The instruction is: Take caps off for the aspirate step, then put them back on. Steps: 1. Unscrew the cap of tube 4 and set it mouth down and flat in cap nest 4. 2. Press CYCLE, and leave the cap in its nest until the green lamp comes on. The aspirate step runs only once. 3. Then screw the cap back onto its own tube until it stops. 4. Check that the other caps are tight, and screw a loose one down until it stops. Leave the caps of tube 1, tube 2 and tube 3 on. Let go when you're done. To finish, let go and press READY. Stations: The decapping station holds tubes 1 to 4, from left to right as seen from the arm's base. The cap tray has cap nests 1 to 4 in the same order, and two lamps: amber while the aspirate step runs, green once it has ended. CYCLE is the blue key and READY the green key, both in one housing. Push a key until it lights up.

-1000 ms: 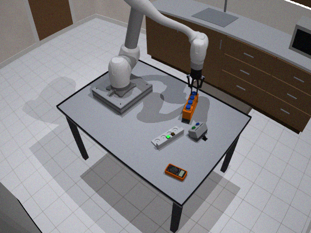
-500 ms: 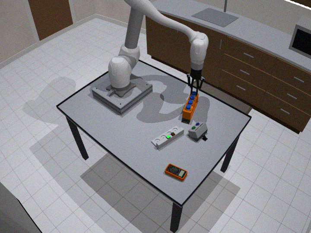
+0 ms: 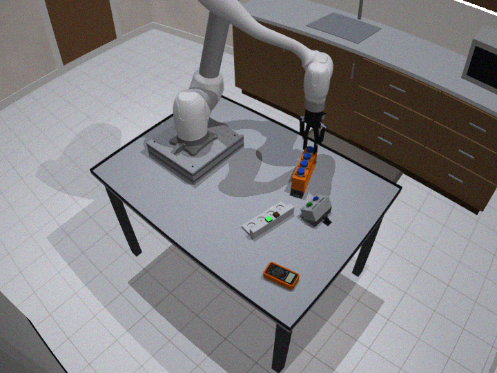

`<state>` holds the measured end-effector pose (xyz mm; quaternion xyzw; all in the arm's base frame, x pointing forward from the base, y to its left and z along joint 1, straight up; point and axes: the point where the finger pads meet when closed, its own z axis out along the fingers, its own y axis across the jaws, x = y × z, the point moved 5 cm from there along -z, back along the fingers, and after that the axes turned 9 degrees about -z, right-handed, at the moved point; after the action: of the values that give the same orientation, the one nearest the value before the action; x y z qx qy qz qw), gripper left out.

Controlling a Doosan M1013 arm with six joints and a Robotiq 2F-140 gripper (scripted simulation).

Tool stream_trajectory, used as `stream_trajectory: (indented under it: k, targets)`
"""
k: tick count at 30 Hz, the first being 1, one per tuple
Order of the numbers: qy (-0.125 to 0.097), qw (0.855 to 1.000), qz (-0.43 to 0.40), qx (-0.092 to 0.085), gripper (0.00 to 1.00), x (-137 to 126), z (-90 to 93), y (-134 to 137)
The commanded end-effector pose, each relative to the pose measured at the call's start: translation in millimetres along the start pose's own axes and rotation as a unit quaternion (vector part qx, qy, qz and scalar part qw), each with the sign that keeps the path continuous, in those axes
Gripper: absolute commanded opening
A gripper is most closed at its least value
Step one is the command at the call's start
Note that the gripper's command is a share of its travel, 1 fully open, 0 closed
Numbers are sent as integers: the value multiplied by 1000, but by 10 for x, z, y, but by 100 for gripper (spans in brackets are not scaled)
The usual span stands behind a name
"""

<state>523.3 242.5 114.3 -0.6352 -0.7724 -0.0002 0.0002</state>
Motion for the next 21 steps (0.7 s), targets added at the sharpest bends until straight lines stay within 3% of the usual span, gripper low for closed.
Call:
stream_trajectory:
  k: [1,11,21]
  targets:
    - [0,1000,1,-1,41,3,-8,3]
    - [0,1000,1,-1,41,3,-8,3]
    - [0,1000,1,-1,41,3,-278,3]
